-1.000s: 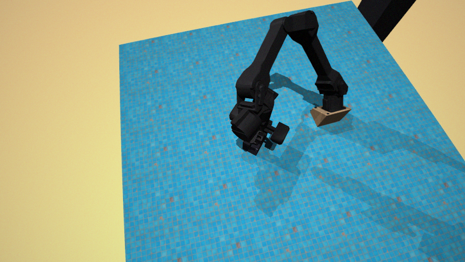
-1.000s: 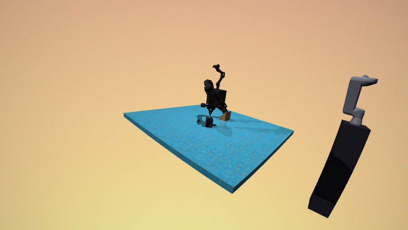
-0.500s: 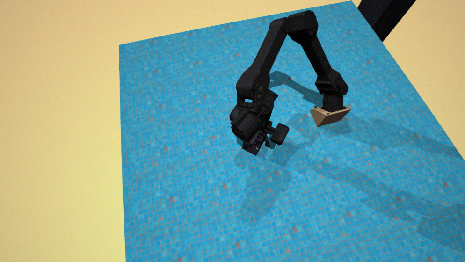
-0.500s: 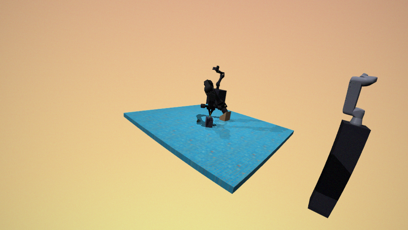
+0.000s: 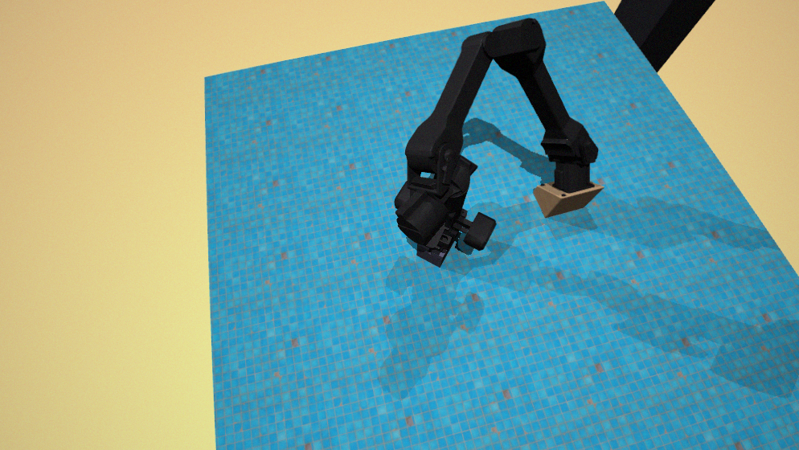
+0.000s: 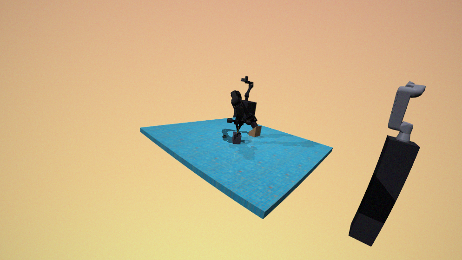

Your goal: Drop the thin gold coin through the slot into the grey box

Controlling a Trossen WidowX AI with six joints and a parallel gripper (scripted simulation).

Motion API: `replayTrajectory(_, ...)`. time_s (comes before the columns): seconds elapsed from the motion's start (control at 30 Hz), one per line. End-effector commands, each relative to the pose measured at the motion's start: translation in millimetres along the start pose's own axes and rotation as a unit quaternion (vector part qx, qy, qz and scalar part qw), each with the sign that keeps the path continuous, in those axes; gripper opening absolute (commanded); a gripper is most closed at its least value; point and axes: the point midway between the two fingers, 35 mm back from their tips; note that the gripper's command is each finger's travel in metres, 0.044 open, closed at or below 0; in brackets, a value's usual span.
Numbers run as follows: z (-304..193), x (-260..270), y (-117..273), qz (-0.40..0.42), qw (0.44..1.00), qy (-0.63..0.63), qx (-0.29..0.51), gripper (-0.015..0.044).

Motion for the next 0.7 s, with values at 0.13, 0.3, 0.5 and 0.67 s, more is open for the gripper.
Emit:
replayTrajectory(0.13, 0.0, 0.0, -1.3, 0.000, 1.000, 0.000, 0.000, 0.0053)
replayTrajectory(0.3, 0.0, 0.0, -1.3, 0.000, 1.000, 0.000, 0.000, 0.0161)
replayTrajectory(0.5, 0.0, 0.0, -1.3, 0.000, 1.000, 0.000, 0.000, 0.0161)
replayTrajectory(0.67, 0.1, 0.1, 5.4, 0.000, 1.000, 0.000, 0.000, 0.0239)
Point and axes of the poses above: the point midway between the two fingers, 35 mm back from their tips, its own y axis back along the fingers, its own x axis across the jaws, z = x × y, and after that the axes turned 9 degrees about -y, right-handed
